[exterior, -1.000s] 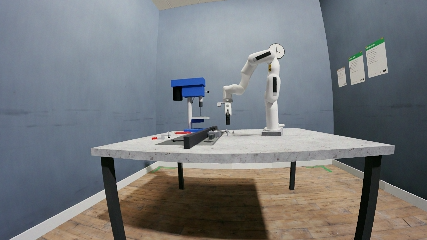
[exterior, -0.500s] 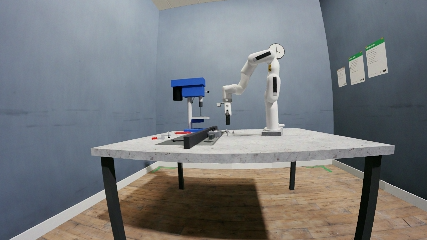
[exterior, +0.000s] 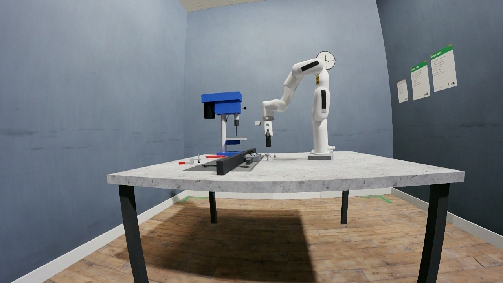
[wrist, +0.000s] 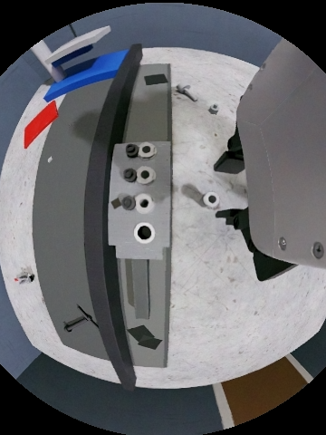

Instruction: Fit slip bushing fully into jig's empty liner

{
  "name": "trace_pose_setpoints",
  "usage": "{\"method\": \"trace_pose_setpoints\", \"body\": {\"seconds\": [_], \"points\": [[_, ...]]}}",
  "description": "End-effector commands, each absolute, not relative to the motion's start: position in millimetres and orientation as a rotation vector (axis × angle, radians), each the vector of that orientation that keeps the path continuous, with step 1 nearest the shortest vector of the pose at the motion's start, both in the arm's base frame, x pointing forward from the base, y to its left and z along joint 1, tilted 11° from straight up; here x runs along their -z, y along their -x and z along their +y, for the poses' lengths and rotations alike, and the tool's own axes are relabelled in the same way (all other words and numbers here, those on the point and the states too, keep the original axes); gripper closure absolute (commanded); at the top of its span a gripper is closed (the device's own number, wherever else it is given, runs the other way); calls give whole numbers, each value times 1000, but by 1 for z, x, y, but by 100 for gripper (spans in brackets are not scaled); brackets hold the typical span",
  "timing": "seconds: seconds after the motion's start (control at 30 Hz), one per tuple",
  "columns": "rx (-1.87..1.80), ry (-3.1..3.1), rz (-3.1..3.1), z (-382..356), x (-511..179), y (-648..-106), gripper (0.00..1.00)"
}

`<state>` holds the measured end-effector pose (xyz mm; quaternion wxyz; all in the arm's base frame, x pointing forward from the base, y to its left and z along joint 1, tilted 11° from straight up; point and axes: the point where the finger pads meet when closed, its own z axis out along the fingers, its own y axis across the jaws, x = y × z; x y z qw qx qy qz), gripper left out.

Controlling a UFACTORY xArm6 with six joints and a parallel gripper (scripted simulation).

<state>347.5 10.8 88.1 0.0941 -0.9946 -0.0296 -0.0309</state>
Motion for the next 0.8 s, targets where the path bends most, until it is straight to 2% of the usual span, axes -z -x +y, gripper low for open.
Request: {"method": "trace_pose_setpoints", "body": {"seconds": [0.0,0.77], "points": [[97,2951,-88,11,-88,-349,50],[97,2951,-87,15,-69,-350,50]]}}
